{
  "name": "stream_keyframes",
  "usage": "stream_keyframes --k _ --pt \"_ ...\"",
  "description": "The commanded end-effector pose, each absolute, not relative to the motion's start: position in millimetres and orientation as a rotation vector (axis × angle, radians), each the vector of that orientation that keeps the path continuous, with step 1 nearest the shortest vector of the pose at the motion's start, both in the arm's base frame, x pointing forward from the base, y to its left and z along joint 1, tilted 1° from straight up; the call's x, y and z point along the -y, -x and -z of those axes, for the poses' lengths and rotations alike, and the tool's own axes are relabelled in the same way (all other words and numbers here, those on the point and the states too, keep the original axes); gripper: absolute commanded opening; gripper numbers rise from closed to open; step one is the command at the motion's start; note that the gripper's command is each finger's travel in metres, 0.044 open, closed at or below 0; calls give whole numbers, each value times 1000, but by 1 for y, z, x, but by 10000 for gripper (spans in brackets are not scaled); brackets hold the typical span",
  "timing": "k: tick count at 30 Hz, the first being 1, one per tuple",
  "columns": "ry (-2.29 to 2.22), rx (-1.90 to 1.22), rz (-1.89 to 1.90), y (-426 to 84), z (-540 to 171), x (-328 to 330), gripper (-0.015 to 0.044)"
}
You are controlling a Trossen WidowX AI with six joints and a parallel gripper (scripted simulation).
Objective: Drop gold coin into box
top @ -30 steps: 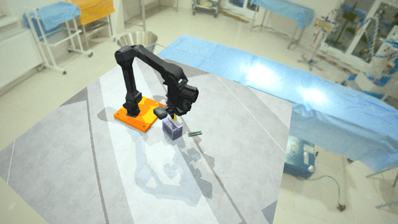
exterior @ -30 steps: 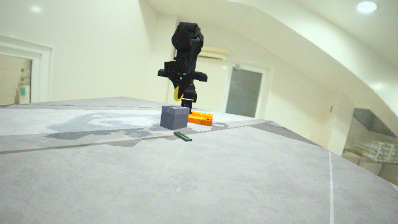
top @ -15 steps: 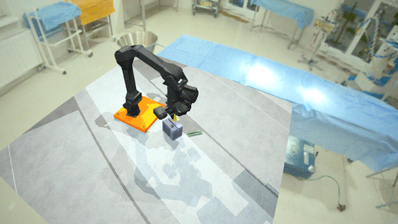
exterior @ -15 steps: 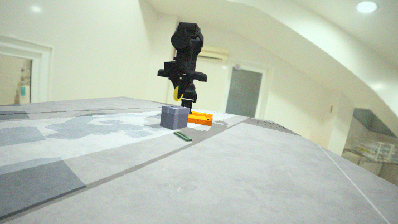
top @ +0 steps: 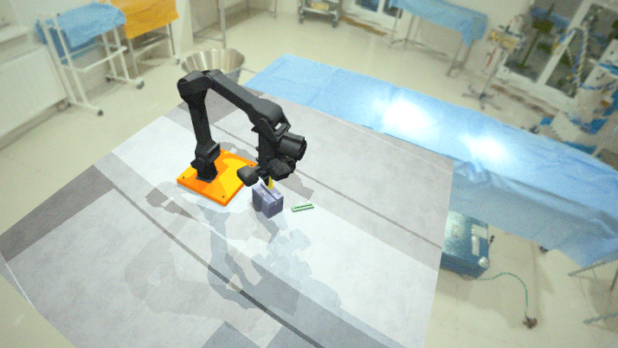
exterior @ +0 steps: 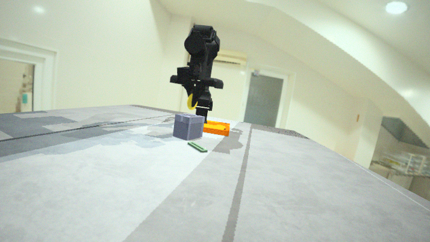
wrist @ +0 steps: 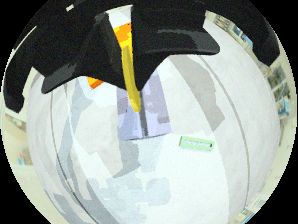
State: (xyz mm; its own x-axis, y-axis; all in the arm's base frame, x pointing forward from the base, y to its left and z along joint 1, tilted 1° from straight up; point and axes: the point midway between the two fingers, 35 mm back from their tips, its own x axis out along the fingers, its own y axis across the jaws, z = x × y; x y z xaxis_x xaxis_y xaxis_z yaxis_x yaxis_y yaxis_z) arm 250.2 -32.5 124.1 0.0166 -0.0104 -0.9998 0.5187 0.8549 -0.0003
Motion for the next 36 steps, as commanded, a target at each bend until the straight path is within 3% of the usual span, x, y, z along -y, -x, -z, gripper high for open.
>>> stream_keyframes --k 1,36 --pt "-422 -1509 431 -251 -124 33 0" --pt "-421 -1509 429 -250 -112 32 0"
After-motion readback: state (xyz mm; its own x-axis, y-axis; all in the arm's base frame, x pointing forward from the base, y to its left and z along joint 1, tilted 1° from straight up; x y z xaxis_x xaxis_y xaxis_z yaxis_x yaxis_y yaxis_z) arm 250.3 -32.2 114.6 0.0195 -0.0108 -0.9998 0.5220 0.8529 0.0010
